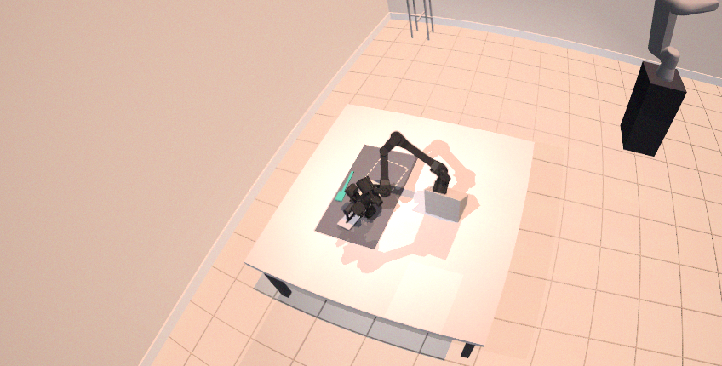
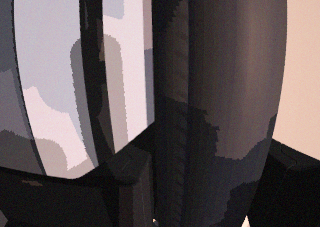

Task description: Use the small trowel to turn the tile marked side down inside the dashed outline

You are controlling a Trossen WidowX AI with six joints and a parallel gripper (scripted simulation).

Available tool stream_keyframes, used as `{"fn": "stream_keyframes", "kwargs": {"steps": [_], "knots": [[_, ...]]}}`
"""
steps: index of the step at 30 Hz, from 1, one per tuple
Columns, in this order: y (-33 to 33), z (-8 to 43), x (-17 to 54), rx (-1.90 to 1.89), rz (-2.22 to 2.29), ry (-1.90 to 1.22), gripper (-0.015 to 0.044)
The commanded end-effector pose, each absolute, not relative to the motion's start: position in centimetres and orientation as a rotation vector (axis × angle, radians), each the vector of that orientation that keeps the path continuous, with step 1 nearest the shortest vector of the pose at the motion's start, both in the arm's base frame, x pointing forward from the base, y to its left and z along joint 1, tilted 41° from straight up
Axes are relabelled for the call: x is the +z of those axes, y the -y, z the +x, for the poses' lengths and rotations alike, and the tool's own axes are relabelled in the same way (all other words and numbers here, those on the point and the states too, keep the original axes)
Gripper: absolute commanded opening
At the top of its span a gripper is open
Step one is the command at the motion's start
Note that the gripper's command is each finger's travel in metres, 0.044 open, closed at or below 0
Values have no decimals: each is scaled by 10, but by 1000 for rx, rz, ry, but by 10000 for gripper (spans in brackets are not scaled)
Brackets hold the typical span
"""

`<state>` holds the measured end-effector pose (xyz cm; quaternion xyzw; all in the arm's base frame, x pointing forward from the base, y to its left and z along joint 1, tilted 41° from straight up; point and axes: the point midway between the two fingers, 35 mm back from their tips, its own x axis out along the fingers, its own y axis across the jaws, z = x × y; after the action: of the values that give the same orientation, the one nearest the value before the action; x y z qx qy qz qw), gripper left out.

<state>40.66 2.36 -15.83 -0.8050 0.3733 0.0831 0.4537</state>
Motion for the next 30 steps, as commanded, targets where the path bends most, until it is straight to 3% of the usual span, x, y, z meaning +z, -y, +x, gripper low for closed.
{"fn": "stream_keyframes", "kwargs": {"steps": [1,30], "knots": [[-23,411,-156,196,-1979,-907,0],[13,401,-126,197,-1982,-909,0]]}}
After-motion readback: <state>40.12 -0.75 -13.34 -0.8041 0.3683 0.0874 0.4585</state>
